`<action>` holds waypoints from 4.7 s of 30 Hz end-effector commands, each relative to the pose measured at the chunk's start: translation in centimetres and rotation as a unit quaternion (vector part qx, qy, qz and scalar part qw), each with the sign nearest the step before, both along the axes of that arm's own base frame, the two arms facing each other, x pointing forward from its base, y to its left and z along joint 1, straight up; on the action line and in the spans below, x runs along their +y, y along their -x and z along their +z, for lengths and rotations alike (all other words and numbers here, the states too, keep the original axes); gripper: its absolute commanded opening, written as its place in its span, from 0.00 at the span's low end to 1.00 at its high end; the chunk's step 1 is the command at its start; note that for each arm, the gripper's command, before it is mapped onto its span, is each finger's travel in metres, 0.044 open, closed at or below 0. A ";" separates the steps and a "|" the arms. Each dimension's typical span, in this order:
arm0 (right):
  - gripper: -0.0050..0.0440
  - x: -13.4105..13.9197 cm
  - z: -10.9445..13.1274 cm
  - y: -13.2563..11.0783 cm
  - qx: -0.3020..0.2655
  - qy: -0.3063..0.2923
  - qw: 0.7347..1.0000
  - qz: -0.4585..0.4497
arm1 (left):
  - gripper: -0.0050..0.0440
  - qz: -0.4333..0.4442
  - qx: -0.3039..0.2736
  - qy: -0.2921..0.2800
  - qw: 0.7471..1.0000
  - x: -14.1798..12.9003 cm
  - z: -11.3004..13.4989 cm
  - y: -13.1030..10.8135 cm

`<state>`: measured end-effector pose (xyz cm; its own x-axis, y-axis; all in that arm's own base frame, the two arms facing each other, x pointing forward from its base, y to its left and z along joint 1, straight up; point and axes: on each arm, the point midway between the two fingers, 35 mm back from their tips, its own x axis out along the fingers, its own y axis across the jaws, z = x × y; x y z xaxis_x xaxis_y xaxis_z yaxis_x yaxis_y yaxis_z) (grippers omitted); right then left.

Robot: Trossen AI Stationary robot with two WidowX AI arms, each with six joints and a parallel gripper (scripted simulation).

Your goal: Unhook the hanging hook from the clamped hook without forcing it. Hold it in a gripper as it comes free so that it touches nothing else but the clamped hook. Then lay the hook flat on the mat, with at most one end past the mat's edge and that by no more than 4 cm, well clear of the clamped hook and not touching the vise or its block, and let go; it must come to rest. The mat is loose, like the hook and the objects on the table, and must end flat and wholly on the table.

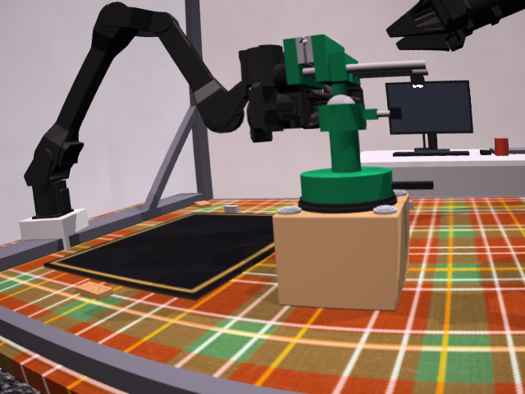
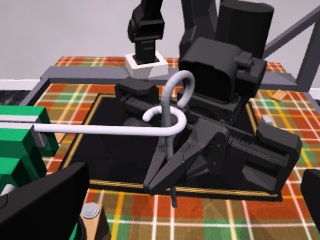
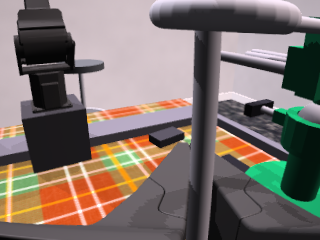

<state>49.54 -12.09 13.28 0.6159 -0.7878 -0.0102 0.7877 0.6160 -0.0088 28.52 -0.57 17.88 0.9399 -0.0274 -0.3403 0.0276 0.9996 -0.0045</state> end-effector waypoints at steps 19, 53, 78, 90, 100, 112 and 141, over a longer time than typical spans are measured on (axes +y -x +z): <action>0.10 -1.2 1.9 -0.3 -0.021 0.002 1.000 0.002 | 1.00 0.000 -0.008 -0.001 1.000 0.0 0.6 -0.1; 0.10 -2.1 1.8 2.5 -0.020 0.002 1.000 0.002 | 1.00 0.000 -0.008 -0.001 1.000 0.0 0.6 -0.1; 0.10 0.0 1.5 8.2 -0.018 0.001 1.000 0.002 | 1.00 0.000 -0.008 -0.001 1.000 0.0 0.6 -0.1; 0.10 0.2 1.5 8.8 -0.018 0.001 1.000 0.002 | 1.00 0.000 -0.008 -0.001 1.000 0.0 0.6 -0.1; 0.10 0.2 1.5 8.8 -0.018 0.001 1.000 0.002 | 1.00 0.000 -0.008 -0.001 1.000 0.0 0.6 -0.1; 0.10 0.2 1.5 8.8 -0.018 0.001 1.000 0.002 | 1.00 0.000 -0.008 -0.001 1.000 0.0 0.6 -0.1; 0.10 3.2 -0.9 9.8 0.013 -0.060 0.998 0.021 | 1.00 0.000 -0.008 -0.001 1.000 0.0 0.6 -0.1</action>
<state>40.02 -9.23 11.37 0.6444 -0.7545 -0.1245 0.7613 0.6483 0.0119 28.52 -0.57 17.88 0.9399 -0.0274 -0.3403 0.0276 0.9996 -0.0045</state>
